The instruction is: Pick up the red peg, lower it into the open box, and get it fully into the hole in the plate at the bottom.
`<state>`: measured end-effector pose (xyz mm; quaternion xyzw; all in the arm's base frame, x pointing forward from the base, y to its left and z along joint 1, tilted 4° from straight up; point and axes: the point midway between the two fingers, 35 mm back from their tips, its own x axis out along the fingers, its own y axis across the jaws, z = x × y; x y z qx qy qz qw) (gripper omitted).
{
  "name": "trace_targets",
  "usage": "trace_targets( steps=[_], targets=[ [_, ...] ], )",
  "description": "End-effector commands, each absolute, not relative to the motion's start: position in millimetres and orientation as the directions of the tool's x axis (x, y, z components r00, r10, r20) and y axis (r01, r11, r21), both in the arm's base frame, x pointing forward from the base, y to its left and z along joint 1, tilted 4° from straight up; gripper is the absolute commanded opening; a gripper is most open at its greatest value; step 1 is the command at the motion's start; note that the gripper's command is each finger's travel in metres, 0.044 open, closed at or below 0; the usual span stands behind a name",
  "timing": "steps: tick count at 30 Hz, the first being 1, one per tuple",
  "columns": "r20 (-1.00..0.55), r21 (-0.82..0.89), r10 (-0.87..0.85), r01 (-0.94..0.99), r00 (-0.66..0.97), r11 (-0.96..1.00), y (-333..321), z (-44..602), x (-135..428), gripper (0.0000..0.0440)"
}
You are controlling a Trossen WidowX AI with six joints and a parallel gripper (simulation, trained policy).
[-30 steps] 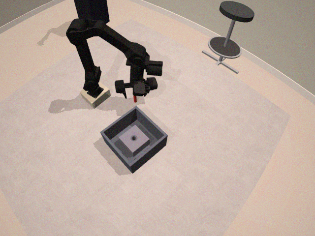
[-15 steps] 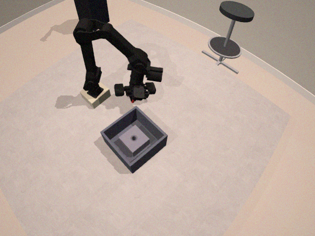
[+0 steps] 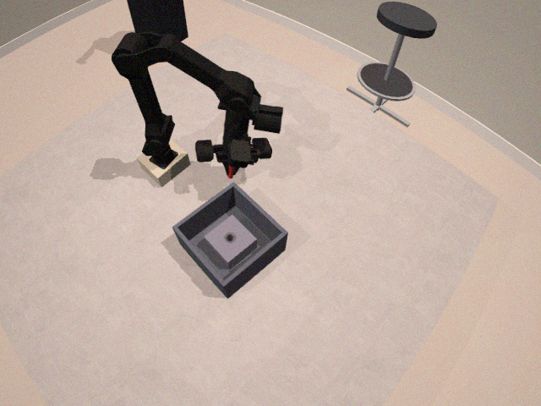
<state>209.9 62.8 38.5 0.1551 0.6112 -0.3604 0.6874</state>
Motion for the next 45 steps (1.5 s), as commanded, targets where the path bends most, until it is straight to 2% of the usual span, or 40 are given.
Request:
trace_targets(
  steps=[1, 10, 20, 32, 45],
  targets=[
    [-0.948, -0.214, -0.317, 0.693, 0.023, 0.689, 57, 54, 218, 0.0000],
    [-0.933, -0.173, -0.350, 0.751, 0.082, 0.637, 36, 94, 244, 0.0000],
    [-0.920, -0.139, -0.378, 0.819, 0.101, 0.557, -4, 112, 267, 0.0000],
    [-0.919, -0.122, -0.380, 0.845, 0.102, 0.521, -54, 104, 295, 0.0000],
    [-0.942, -0.114, -0.319, 0.802, 0.100, 0.586, -86, 75, 313, 0.0000]
  ],
)
